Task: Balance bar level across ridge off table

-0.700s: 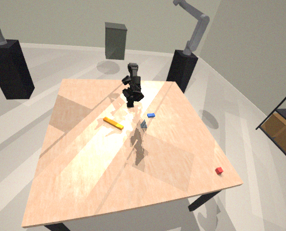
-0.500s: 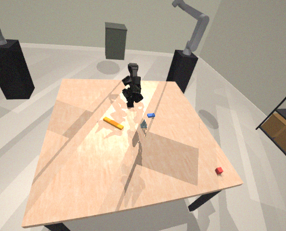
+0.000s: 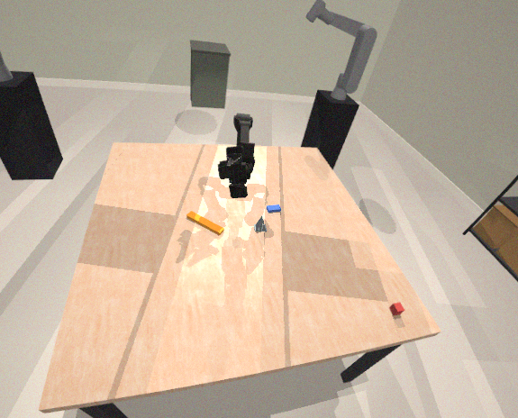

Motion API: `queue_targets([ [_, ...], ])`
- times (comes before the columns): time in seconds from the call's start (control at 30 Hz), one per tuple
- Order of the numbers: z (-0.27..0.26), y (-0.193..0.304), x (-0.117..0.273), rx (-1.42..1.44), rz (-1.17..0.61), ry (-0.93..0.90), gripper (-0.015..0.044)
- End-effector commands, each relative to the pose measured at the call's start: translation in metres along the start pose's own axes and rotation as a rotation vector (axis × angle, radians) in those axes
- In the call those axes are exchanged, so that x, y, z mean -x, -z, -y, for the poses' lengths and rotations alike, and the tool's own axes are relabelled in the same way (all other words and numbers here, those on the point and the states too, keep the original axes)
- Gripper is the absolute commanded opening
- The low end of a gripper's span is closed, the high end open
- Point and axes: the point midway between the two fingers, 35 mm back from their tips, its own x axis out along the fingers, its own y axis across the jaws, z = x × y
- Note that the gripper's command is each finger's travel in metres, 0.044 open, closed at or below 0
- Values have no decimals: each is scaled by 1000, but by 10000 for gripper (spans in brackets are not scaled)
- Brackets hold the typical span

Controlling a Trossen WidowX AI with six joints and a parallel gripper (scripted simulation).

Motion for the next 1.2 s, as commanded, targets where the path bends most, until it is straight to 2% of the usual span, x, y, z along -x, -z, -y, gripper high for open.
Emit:
queue_targets([
  [0.0, 16, -4, -10, 185, 8, 80, 315],
  [0.6, 72, -26, -30, 842, -58, 396, 315],
  [1.17, 117, -56, -29, 1386, -281, 700, 315],
])
